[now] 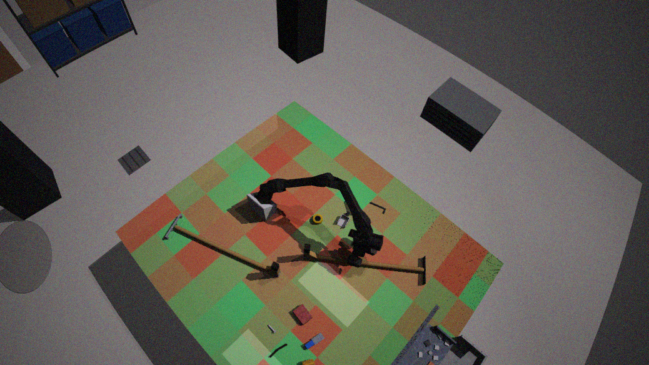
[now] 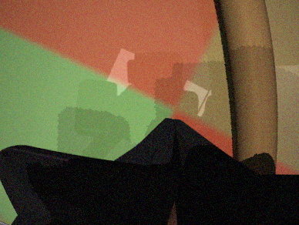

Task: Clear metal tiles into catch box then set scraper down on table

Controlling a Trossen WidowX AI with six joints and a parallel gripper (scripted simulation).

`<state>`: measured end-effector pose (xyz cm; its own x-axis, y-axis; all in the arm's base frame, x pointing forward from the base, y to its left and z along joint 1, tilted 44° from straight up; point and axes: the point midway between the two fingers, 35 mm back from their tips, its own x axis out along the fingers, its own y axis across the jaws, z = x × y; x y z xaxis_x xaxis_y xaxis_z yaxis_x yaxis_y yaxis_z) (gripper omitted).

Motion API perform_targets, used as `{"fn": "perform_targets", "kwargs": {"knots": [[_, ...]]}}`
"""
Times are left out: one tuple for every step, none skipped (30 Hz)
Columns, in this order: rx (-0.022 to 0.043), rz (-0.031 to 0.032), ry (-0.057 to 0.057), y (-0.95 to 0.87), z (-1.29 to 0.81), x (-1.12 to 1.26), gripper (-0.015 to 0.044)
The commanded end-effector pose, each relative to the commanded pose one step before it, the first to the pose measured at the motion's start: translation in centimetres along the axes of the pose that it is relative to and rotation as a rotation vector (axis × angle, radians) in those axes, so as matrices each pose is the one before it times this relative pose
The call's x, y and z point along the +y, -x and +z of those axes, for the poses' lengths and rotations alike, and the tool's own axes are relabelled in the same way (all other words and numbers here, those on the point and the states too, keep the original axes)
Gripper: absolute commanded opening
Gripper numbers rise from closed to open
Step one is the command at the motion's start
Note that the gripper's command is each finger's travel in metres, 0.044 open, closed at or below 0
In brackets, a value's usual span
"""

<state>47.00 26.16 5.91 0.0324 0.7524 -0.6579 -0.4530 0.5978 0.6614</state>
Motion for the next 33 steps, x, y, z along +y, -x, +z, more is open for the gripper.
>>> {"fn": "perform_targets", "kwargs": {"knots": [[0.00021,0.00127,0.0067,-0.083,0.197,-0.4,0.0],[-0.00017,-0.00003,0.0006,-0.008,0.041,-0.09,0.0],[-0.00017,-0.00003,0.0006,-0.008,0.04,-0.09,0.0],[-0.00017,-0.00003,0.0006,-0.008,0.04,-0.09,0.0],[-0.00017,-0.00003,0.0006,-0.008,0.04,-0.091,0.0],[-0.00017,-0.00003,0.0006,-0.007,0.039,-0.091,0.0],[-0.00018,-0.00002,0.0006,-0.007,0.039,-0.091,0.0],[-0.00018,-0.00002,0.0006,-0.007,0.038,-0.091,0.0],[-0.00018,-0.00002,0.0006,-0.007,0.038,-0.091,0.0],[-0.00018,-0.00002,0.0005,-0.007,0.037,-0.091,0.0],[-0.00018,-0.00002,0.0005,-0.007,0.037,-0.092,0.0],[-0.00018,-0.00002,0.0005,-0.007,0.036,-0.092,0.0],[-0.00018,-0.00002,0.0005,-0.007,0.036,-0.092,0.0],[-0.00018,-0.00002,0.0005,-0.007,0.035,-0.092,0.0],[-0.00018,-0.00002,0.0005,-0.007,0.035,-0.092,0.0],[-0.00018,-0.00002,0.0005,-0.007,0.035,-0.092,0.0],[-0.00018,-0.00002,0.0005,-0.007,0.034,-0.092,0.0],[-0.00018,-0.00002,0.0005,-0.007,0.034,-0.092,0.0],[-0.00018,-0.00002,0.0005,-0.007,0.033,-0.093,0.0],[-0.00018,-0.00002,0.0005,-0.007,0.033,-0.093,0.0],[-0.00019,-0.00002,0.0005,-0.007,0.032,-0.093,0.0],[-0.00019,-0.00002,0.0005,-0.007,0.032,-0.093,0.0],[-0.00019,-0.00002,0.0005,-0.007,0.031,-0.093,0.0],[-0.00019,-0.00001,0.0005,-0.007,0.031,-0.093,0.0],[-0.00019,-0.00001,0.0005,-0.007,0.03,-0.093,0.0],[-0.00019,-0.00001,0.0006,-0.007,0.031,-0.095,0.0],[-0.00019,-0.00001,0.0006,-0.007,0.03,-0.095,0.0],[-0.00019,-0.00001,0.0006,-0.007,0.03,-0.095,0.0],[-0.00019,-0.00001,0.0006,-0.007,0.029,-0.095,0.0],[-0.0002,-0.00001,0.0006,-0.006,0.029,-0.095,0.0],[-0.0002,-0.00001,0.0006,-0.006,0.028,-0.096,0.0],[-0.0002,-0.00001,0.0006,-0.006,0.028,-0.096,0.0],[-0.0002,-0.00001,0.0006,-0.006,0.027,-0.096,0.0]]}}
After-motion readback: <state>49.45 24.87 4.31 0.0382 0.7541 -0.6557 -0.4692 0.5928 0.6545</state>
